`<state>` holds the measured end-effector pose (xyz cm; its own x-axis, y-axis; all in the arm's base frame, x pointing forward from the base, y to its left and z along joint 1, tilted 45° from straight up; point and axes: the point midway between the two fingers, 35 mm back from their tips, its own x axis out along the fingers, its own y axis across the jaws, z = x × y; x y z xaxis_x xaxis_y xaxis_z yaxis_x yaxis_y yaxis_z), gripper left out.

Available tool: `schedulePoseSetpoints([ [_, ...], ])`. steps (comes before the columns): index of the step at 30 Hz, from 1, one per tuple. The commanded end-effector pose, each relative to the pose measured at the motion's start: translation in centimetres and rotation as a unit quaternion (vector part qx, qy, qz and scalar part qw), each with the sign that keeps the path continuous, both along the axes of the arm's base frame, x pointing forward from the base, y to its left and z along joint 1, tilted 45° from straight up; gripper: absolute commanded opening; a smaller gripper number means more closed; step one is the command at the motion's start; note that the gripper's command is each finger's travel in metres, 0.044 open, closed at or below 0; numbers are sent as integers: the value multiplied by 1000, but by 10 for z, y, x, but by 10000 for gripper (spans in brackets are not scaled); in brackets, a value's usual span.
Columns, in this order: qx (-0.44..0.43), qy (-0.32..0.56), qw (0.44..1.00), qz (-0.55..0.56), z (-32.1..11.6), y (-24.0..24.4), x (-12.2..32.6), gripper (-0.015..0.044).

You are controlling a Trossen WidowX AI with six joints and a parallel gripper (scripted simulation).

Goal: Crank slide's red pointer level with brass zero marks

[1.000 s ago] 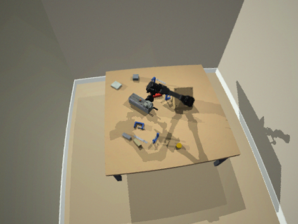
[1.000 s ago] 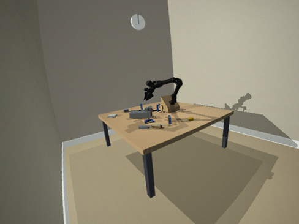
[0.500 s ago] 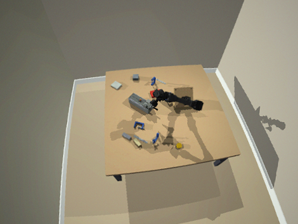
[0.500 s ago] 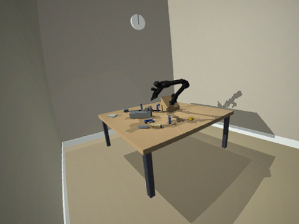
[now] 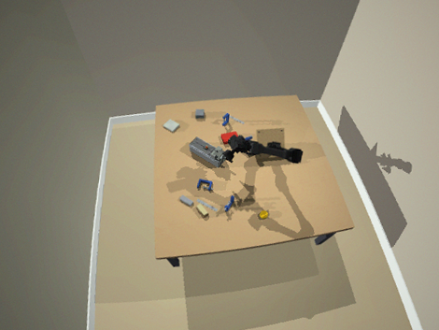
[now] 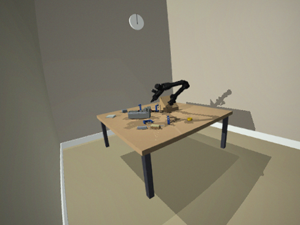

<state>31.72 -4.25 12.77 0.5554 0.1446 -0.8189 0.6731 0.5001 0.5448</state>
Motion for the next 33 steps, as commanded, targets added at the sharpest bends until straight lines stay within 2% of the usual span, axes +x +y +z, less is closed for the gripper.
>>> schedulePoseSetpoints([
  [1,1,9,1000,-1,-17,13,-1,440],
  [13,3,6,1000,-1,-56,55,-3,440],
  [33,3,6,1000,2,-75,74,0,440],
])
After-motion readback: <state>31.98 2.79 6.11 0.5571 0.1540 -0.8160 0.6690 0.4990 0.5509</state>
